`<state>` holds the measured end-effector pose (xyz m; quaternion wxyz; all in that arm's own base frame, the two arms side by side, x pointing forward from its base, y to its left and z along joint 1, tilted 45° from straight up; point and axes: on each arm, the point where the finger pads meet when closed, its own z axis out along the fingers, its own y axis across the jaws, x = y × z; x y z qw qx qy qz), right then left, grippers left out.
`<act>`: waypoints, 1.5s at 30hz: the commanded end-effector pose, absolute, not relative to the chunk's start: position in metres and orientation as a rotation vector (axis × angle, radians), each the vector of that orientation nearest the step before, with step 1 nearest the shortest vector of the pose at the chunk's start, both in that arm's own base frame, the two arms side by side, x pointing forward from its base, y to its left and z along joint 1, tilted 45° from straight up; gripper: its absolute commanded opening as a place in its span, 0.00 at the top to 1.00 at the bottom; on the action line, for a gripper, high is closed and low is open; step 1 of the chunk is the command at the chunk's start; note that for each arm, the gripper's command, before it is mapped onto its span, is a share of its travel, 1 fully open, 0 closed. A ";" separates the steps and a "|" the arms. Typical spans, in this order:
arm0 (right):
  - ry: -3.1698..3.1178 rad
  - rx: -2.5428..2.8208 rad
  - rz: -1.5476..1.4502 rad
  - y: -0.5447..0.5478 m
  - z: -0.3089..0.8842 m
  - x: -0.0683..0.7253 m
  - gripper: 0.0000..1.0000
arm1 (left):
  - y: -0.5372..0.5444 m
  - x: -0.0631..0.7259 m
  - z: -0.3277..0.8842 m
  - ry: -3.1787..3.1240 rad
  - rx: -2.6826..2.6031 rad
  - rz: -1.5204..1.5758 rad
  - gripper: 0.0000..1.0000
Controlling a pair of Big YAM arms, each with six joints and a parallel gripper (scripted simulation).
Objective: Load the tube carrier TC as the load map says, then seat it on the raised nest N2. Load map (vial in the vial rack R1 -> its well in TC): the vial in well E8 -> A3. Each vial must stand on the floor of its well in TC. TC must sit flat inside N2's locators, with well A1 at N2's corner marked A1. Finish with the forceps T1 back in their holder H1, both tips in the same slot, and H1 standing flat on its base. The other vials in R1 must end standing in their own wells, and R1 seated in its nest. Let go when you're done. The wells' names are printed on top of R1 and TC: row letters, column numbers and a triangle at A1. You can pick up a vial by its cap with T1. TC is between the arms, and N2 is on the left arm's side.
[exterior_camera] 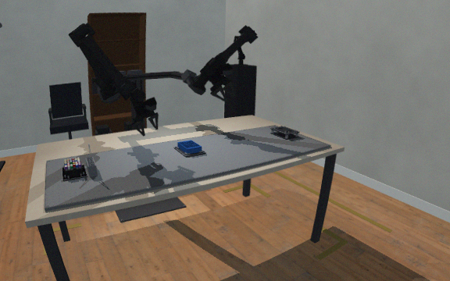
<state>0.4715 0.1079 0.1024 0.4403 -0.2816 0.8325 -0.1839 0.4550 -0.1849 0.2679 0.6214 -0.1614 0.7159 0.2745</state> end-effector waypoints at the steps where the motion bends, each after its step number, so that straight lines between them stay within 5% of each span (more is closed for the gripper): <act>1: 2.061 -0.699 -0.454 0.109 0.105 0.472 0.00 | -0.187 0.455 0.271 1.642 -0.373 0.623 0.00; 17: 2.061 -0.699 -0.454 0.109 0.105 0.472 0.00 | -0.187 0.455 0.271 1.642 -0.373 0.623 0.00; 18: 2.061 -0.645 -0.451 0.109 0.122 0.477 0.76 | -0.189 0.457 0.278 1.634 -0.385 0.610 0.00; 45: 2.261 -0.380 -0.498 0.027 0.153 0.416 0.76 | -0.189 0.457 0.278 1.634 -0.385 0.610 0.00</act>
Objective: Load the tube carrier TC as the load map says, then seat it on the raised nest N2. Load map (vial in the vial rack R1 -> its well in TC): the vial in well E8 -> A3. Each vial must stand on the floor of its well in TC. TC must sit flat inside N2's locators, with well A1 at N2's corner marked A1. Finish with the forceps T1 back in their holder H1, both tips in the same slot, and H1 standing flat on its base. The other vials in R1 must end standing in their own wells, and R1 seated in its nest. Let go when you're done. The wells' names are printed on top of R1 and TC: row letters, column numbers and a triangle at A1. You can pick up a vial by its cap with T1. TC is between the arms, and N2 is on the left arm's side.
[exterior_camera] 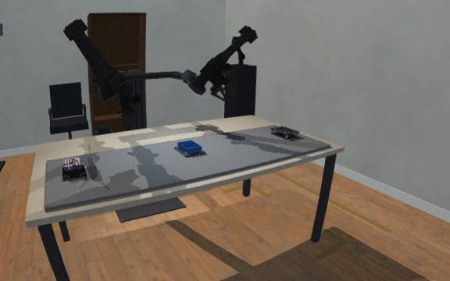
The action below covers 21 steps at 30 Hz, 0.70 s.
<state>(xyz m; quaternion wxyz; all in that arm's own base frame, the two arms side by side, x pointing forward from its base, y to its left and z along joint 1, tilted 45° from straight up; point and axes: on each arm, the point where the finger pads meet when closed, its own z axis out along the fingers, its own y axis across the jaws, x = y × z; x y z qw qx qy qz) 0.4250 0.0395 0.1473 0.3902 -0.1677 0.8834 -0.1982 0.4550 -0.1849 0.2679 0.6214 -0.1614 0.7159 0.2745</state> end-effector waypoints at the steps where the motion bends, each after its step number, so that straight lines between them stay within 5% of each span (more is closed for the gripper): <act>1: 2.264 -0.343 -0.508 0.024 0.161 0.417 0.76 | -0.189 0.457 0.278 1.634 -0.385 0.610 0.00; 21: 2.342 -0.110 -0.545 -0.019 0.195 0.371 0.76 | -0.189 0.457 0.278 1.634 -0.385 0.610 0.00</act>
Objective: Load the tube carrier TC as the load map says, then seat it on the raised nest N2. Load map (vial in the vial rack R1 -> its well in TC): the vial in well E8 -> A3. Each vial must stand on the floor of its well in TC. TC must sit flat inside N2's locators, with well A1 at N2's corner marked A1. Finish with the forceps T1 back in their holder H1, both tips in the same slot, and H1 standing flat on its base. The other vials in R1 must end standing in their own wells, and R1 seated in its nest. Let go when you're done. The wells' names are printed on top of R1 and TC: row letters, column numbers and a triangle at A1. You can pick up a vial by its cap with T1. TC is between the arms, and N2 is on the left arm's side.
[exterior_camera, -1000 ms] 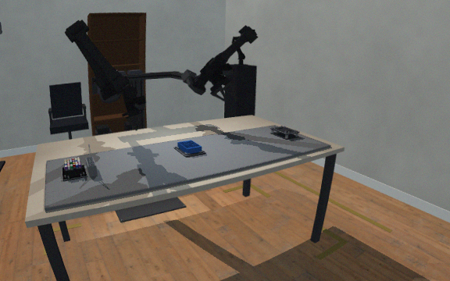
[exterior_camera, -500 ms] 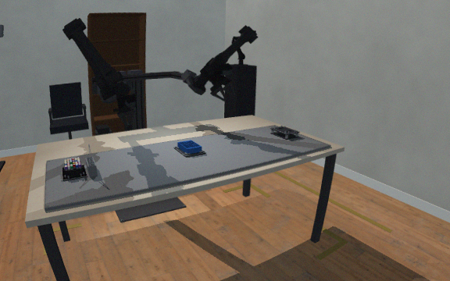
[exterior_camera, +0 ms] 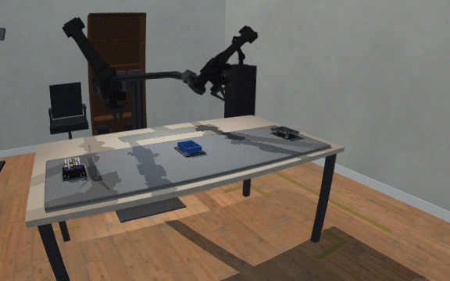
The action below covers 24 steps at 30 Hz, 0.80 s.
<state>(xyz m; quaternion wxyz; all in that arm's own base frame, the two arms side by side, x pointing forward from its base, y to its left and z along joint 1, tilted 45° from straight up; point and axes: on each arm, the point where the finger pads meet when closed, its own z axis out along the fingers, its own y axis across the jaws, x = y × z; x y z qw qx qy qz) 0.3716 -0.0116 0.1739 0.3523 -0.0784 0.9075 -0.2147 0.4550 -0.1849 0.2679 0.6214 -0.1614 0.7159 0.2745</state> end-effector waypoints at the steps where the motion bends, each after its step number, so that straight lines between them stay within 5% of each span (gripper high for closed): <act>1: 2.342 -0.110 -0.545 -0.019 0.195 0.371 0.76 | -0.189 0.457 0.278 1.634 -0.385 0.610 0.00; 24: 2.409 -0.006 -0.575 -0.048 0.198 0.315 0.76 | -0.189 0.457 0.278 1.634 -0.385 0.610 0.00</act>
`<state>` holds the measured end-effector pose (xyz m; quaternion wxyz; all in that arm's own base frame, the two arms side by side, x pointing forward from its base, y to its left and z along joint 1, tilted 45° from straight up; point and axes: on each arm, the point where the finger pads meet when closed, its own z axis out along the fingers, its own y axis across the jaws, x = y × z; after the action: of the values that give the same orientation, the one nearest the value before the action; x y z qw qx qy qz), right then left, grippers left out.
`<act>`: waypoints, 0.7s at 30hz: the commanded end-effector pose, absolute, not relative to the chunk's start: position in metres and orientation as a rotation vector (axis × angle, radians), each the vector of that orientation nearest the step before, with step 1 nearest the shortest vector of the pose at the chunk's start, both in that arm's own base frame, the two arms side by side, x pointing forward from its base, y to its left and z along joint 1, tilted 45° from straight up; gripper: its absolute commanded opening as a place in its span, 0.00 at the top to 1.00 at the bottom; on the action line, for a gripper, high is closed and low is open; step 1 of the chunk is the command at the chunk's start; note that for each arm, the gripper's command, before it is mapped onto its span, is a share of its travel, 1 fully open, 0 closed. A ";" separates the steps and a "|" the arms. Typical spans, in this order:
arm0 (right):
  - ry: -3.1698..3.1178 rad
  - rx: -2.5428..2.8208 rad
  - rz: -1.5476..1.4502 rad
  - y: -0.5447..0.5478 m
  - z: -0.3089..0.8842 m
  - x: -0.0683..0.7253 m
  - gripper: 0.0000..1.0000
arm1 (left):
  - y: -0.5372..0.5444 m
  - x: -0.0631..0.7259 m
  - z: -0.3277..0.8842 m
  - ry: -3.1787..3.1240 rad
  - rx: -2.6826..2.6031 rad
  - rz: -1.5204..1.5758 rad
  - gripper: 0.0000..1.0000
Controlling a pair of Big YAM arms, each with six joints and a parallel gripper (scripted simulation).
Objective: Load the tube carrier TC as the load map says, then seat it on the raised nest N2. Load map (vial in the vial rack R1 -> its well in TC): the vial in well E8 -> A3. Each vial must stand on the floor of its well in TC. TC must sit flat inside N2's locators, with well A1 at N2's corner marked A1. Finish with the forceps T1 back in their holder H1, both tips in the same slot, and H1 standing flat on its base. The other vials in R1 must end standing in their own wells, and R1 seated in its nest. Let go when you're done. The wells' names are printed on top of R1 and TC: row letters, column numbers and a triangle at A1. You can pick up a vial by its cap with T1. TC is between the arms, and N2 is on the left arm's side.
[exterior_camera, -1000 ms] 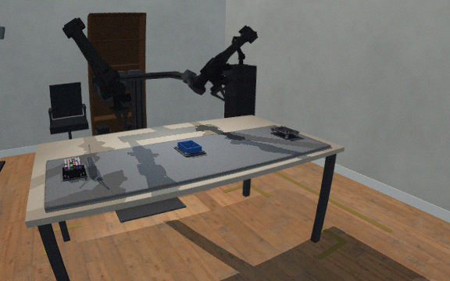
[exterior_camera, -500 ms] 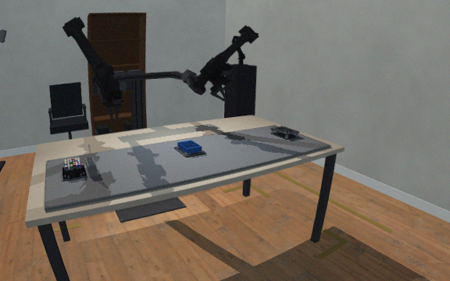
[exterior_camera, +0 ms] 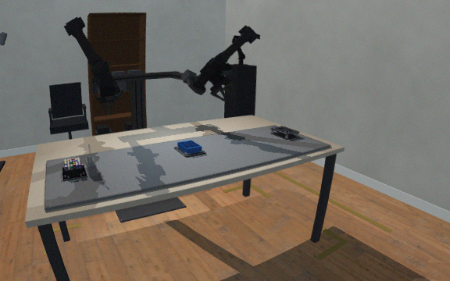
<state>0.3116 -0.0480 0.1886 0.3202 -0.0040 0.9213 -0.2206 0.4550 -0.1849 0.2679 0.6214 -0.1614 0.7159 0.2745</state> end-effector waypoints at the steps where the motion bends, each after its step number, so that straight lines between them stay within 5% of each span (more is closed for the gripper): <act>1: 2.409 -0.006 -0.575 -0.048 0.198 0.315 0.76 | -0.189 0.457 0.278 1.634 -0.385 0.610 0.00; 21: 2.409 -0.006 -0.575 -0.048 0.198 0.315 0.76 | -0.133 0.454 0.276 1.763 -0.268 0.684 0.00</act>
<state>0.3116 -0.0479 0.1885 0.3201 -0.0041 0.9214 -0.2205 0.4593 -0.1499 0.2722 0.5879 -0.1213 0.7497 0.2785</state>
